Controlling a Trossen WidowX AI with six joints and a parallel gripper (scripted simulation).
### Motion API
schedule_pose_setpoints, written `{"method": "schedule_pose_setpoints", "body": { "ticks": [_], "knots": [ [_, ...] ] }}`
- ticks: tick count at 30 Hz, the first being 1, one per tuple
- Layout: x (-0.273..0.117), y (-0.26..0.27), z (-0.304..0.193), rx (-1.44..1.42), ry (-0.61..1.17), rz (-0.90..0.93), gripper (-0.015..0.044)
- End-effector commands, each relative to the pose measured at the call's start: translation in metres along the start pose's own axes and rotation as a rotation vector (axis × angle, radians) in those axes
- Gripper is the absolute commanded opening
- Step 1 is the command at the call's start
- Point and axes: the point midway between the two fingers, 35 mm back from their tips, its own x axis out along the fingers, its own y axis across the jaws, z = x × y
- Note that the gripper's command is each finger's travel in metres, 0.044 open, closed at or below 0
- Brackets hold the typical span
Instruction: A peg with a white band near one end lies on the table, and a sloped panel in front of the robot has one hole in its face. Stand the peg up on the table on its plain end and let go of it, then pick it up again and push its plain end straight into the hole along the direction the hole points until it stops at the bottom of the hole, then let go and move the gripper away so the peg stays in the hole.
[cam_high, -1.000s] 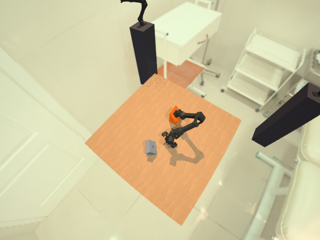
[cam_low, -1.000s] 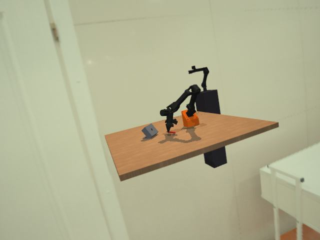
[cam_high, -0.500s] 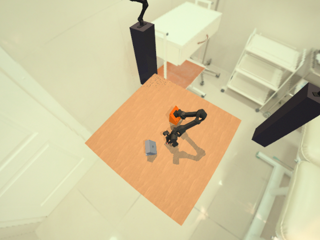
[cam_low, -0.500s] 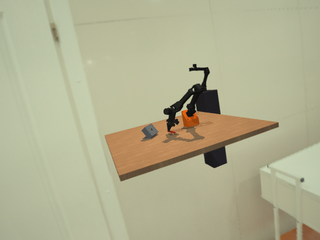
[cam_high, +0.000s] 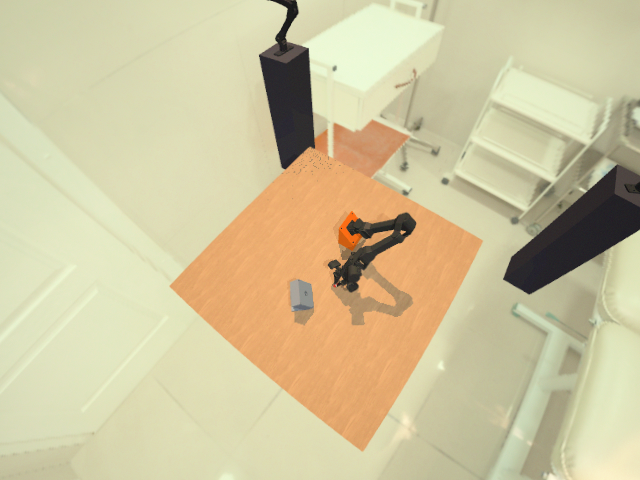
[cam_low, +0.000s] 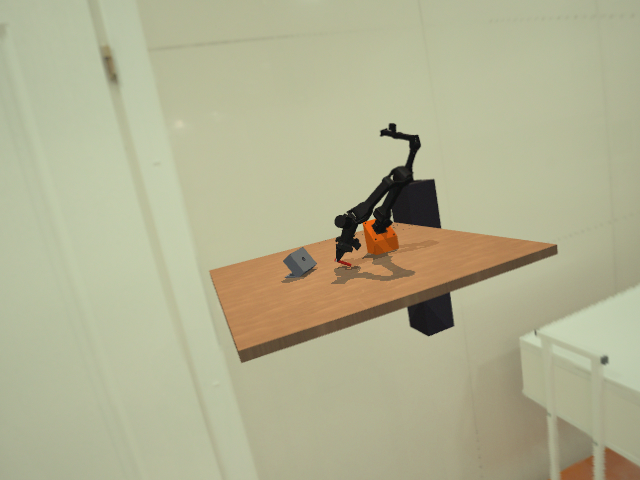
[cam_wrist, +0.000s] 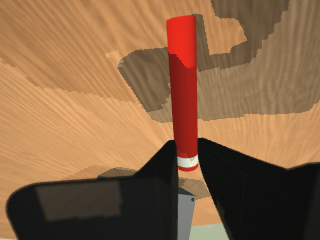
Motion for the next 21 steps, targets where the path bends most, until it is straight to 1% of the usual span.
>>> {"method": "schedule_pose_setpoints", "body": {
  "ticks": [1,21],
  "knots": [
    [-0.003,-0.001,-0.001,0.001,0.039,-0.002,0.0049],
    [-0.014,-0.001,0.007,0.003,0.212,-0.002,0.0049]
  ]
}}
